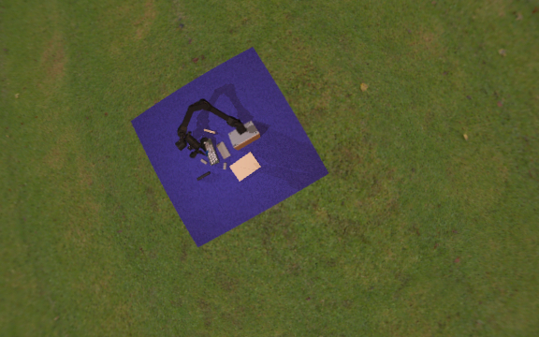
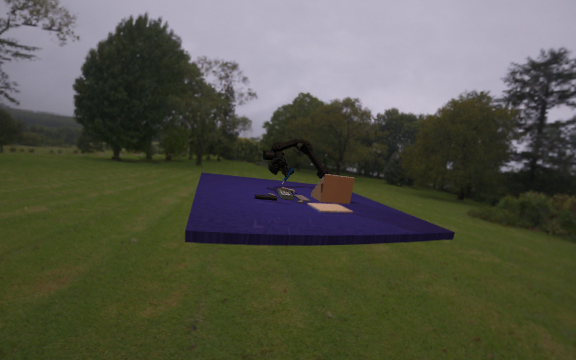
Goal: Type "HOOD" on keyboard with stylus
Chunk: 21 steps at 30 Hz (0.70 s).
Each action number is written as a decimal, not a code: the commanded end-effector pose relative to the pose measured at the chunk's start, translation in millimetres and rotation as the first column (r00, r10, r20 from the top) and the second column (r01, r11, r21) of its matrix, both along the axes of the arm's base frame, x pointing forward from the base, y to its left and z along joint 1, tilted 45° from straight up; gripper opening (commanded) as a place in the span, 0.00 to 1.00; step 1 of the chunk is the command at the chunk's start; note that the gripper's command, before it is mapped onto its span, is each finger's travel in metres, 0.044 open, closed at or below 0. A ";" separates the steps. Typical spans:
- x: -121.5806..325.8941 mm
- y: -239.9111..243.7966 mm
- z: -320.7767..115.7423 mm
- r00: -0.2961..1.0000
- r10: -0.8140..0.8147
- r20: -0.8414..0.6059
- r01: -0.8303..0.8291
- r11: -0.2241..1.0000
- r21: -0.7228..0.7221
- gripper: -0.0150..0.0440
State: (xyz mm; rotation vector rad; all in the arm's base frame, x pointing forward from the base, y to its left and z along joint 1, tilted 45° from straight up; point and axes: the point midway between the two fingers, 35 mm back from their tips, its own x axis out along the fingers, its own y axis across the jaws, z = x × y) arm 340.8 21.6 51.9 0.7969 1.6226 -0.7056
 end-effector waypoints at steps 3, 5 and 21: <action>14.3 15.6 -14.6 0.981 -0.174 -0.085 0.175 0.984 0.013 0.25; 18.0 19.8 -19.5 0.968 -0.225 -0.112 0.228 0.974 0.010 0.25; 31.2 34.3 -45.2 0.872 -0.433 -0.227 0.438 0.898 -0.033 0.25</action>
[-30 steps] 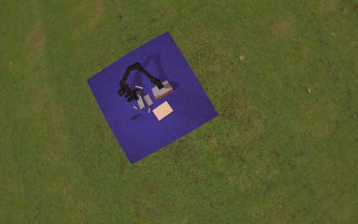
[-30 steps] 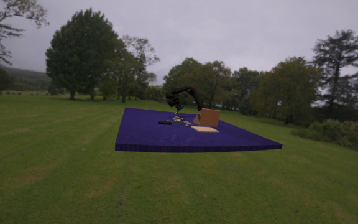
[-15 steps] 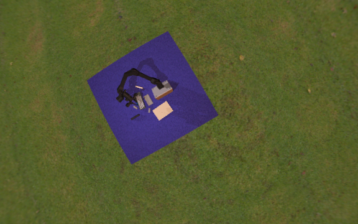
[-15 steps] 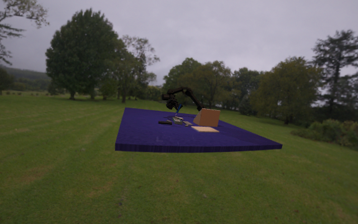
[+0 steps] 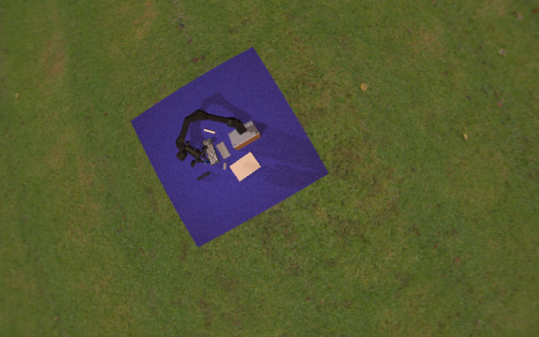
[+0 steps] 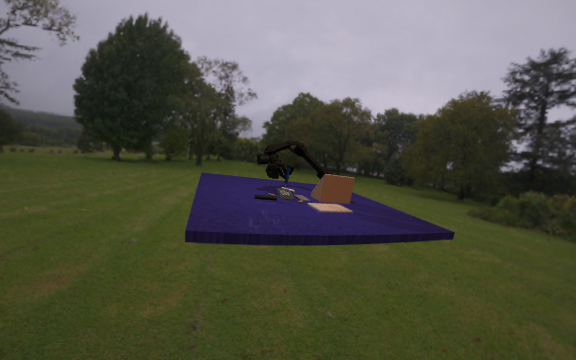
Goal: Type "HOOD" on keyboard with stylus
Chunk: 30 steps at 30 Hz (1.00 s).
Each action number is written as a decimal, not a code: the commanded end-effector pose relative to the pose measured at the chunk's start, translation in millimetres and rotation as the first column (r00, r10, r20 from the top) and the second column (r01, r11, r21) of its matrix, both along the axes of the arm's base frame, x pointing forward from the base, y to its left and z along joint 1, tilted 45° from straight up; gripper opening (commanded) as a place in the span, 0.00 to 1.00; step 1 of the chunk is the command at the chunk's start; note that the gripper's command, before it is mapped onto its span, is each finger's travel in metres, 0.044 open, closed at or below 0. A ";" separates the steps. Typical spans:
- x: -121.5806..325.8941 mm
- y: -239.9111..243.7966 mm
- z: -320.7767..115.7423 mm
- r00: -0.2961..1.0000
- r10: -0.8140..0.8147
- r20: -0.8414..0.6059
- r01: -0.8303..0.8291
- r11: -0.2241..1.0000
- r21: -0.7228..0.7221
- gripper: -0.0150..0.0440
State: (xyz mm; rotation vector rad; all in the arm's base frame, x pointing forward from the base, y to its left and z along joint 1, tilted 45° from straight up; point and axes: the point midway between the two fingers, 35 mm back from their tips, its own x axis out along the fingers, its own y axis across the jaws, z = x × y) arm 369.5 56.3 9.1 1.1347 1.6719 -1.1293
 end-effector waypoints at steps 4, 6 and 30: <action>1.0 -15.7 -17.4 1.000 -0.016 -0.003 0.016 1.000 0.002 0.25; 0.2 -21.1 -22.7 1.000 -0.016 -0.004 0.016 1.000 0.002 0.25; 2.8 -22.9 -25.6 1.000 -0.016 -0.003 0.016 1.000 0.002 0.39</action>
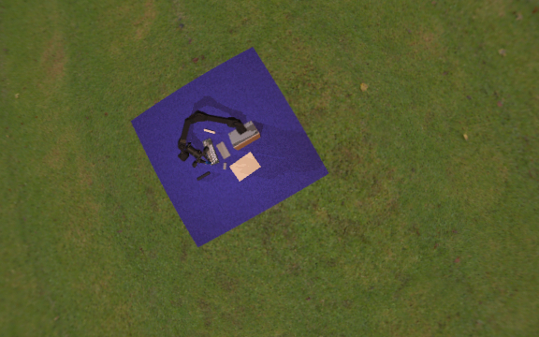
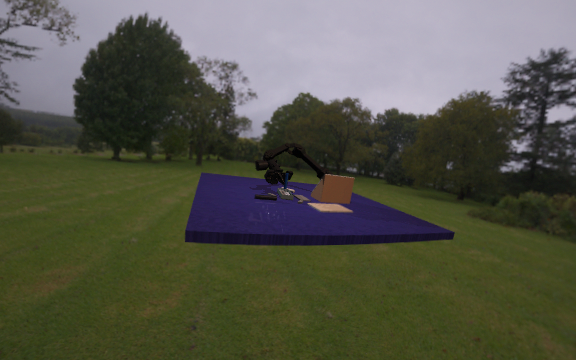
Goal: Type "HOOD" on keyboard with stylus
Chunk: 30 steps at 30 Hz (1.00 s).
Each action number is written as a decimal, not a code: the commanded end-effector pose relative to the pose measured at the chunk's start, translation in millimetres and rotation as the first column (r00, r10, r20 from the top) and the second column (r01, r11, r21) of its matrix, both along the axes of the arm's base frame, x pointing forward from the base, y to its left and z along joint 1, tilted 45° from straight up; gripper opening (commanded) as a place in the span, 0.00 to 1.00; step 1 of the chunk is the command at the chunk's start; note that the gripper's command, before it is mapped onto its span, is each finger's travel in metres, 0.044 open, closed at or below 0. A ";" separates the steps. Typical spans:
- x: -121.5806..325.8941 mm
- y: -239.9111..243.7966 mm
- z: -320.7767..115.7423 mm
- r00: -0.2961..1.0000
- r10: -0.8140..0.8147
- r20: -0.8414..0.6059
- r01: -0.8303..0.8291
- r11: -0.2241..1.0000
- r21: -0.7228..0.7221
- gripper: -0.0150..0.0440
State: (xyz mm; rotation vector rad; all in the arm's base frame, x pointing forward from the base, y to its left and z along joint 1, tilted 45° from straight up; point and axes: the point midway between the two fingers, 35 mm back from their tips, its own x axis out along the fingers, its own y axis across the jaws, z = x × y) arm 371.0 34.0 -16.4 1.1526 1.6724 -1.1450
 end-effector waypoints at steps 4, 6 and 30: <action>1.3 -0.5 -0.1 1.000 0.004 0.005 -0.004 1.000 -0.002 0.39; 1.3 -0.5 -0.1 1.000 0.004 0.005 -0.004 1.000 -0.002 0.39; 0.9 -4.7 -2.7 1.000 0.004 0.005 -0.004 1.000 -0.002 0.39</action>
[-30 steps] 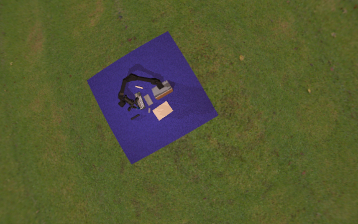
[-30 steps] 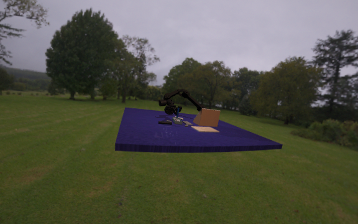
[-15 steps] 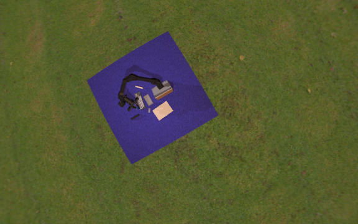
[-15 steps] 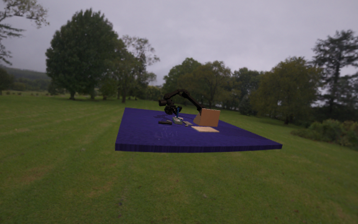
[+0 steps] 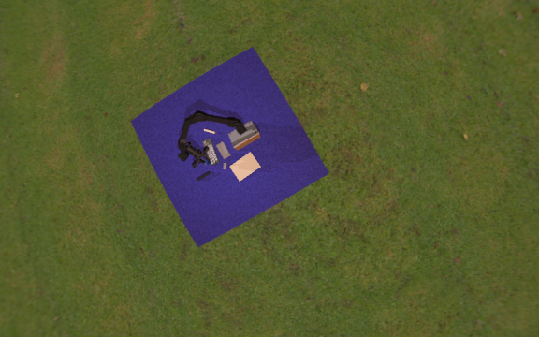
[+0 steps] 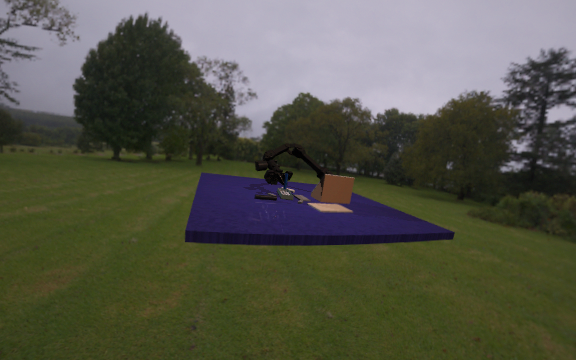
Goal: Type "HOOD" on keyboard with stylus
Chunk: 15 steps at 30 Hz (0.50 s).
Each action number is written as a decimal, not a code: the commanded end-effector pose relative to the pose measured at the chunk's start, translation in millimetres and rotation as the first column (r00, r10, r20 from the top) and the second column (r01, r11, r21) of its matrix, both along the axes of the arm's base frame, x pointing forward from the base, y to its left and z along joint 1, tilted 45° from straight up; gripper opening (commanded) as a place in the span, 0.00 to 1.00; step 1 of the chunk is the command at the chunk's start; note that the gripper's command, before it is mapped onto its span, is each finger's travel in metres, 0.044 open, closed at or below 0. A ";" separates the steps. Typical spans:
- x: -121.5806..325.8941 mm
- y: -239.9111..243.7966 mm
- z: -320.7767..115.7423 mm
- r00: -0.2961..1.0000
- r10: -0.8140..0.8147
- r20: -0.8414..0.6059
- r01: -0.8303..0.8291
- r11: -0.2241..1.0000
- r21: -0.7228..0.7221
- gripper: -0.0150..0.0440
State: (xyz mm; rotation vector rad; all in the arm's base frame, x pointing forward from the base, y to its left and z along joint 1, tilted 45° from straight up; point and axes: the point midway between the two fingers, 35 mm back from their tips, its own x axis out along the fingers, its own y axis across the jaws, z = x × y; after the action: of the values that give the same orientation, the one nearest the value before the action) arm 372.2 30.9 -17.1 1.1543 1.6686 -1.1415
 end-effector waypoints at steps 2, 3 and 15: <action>-0.3 -2.3 -2.6 1.000 0.004 0.000 -0.004 1.000 -0.002 0.39; -0.4 -2.7 -3.0 1.000 0.004 0.000 -0.004 1.000 -0.002 0.39; -0.6 -6.0 -6.3 1.000 0.004 0.000 -0.004 1.000 -0.002 0.39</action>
State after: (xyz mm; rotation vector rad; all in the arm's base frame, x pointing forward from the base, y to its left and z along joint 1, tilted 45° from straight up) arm 371.9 26.2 -21.9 1.1540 1.6687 -1.1421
